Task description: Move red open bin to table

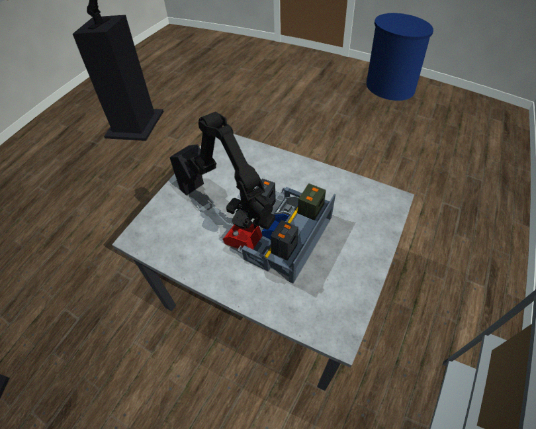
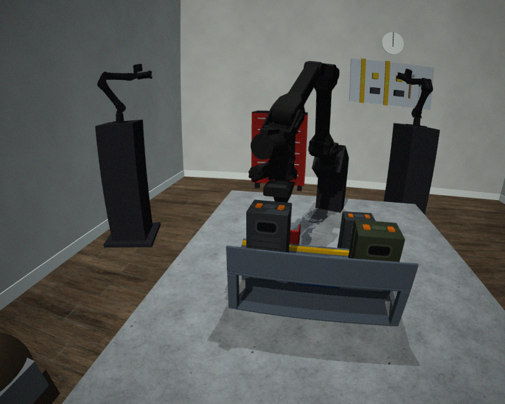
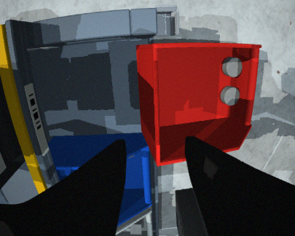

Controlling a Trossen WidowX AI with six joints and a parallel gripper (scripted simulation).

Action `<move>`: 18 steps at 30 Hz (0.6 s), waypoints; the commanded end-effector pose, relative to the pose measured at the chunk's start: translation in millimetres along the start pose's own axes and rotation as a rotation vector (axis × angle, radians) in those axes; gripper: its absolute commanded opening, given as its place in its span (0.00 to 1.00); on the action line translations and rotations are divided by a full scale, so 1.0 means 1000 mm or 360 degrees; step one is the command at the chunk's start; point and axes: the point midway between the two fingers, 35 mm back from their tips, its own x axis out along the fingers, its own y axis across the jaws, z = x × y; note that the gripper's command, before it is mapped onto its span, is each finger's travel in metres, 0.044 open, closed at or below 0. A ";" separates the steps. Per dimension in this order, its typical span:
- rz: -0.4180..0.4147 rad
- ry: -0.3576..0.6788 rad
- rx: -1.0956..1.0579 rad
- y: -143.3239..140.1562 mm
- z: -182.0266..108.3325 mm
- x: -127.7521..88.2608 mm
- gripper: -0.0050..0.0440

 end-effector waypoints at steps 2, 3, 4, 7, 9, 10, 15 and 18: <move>0.0037 -0.0009 -0.0009 0.002 0.000 -0.005 0.41; 0.0037 -0.0007 -0.0011 0.001 0.000 -0.005 0.41; 0.0037 -0.0007 -0.0011 0.001 0.000 -0.005 0.41; 0.0037 -0.0007 -0.0011 0.001 0.000 -0.005 0.41; 0.0037 -0.0007 -0.0011 0.001 0.000 -0.005 0.41; 0.0037 -0.0007 -0.0011 0.001 0.000 -0.005 0.41; 0.0037 -0.0007 -0.0011 0.001 0.000 -0.005 0.41; 0.0036 -0.0010 -0.0008 0.002 0.000 0.000 0.41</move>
